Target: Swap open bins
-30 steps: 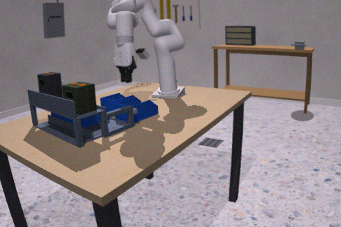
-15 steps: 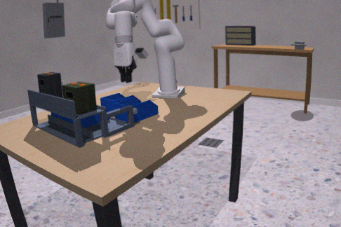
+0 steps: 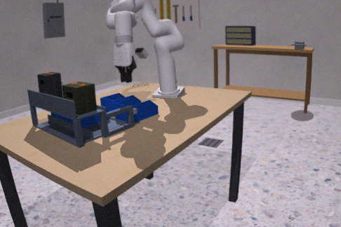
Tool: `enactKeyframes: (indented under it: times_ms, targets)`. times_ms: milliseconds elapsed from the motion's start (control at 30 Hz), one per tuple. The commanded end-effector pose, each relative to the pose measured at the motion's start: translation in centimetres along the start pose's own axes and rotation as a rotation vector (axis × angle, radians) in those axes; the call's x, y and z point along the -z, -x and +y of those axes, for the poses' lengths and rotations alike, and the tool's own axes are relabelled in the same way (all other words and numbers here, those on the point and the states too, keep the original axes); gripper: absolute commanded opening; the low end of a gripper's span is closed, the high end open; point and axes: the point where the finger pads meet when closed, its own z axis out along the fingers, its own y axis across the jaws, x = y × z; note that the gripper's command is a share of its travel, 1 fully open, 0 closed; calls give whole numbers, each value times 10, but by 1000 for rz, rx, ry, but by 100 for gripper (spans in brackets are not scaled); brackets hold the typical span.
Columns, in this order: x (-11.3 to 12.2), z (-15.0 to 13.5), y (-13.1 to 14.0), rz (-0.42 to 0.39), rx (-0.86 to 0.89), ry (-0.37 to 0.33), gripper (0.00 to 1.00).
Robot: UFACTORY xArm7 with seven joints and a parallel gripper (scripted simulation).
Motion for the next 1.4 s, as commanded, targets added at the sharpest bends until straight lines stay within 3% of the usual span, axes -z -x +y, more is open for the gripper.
enactKeyframes:
  times_ms: [0,567,1367]
  targets:
    - [1,0,1,-3,0,1,26]
    - [-9,0,1,-3,0,1,26]
    - [-51,0,1,-3,0,1,26]
